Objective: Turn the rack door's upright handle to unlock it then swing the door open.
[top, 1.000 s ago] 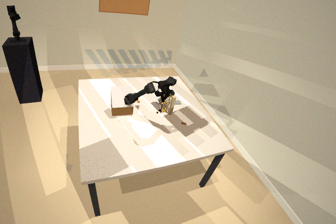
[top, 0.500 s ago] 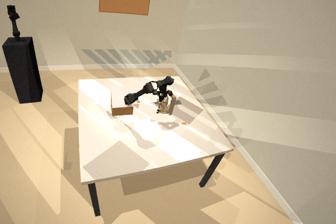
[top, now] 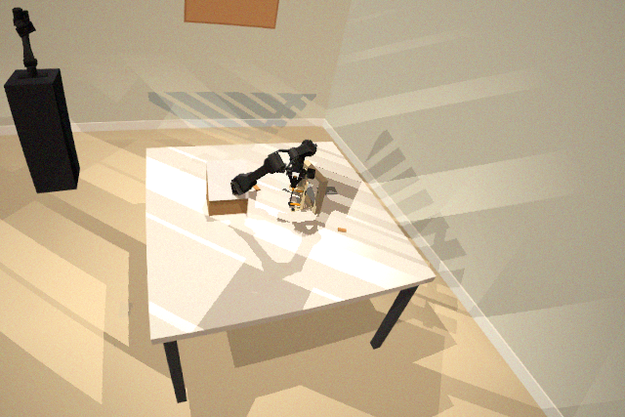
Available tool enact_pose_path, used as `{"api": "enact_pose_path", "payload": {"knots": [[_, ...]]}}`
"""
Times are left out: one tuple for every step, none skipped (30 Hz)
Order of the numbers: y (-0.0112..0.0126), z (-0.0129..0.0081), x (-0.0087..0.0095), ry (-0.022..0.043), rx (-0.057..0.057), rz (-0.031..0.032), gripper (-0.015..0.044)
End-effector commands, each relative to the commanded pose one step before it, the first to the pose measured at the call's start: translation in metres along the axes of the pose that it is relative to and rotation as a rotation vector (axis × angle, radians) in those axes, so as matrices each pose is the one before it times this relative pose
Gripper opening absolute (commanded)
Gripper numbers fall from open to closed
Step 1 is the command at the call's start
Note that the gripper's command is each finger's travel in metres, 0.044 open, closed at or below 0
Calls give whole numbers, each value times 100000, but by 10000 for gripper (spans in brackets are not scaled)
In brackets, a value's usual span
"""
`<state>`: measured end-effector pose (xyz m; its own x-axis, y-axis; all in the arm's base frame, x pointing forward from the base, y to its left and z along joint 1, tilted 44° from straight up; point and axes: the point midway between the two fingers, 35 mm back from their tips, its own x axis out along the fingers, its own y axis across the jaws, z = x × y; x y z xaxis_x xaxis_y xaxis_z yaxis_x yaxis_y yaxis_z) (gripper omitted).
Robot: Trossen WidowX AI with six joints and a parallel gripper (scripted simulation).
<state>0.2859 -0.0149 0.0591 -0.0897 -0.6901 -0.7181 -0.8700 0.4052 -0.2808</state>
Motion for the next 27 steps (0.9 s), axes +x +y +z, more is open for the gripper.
{"api": "enact_pose_path", "payload": {"knots": [[523,240,118,-567,8795,-300,12],[193,52,0,-8,1513,8,12],[194,48,0,-5,1519,8,12],[194,43,1,-2,1519,7,12],[192,51,0,-4,1505,7,12],[193,46,1,-2,1510,6,12],[193,42,2,0,1511,6,12],[192,52,0,-6,1498,8,12],[193,48,0,-4,1504,7,12],[194,43,1,-2,1504,6,12],[190,50,0,-5,1489,8,12],[191,46,1,-3,1494,7,12],[192,41,1,0,1495,5,12],[190,51,0,-5,1483,8,12],[192,46,0,-3,1490,7,12],[192,42,1,-1,1490,6,12],[190,51,0,-6,1479,8,12],[192,46,0,-4,1486,7,12],[192,42,1,-1,1487,6,12],[190,50,0,-6,1476,9,12],[192,46,0,-4,1484,7,12],[192,42,0,-2,1485,6,12],[190,50,-1,-6,1473,9,12],[192,46,0,-4,1482,7,12],[192,42,0,-2,1483,6,12],[190,50,-1,-6,1471,9,12],[192,46,0,-4,1481,8,12]]}}
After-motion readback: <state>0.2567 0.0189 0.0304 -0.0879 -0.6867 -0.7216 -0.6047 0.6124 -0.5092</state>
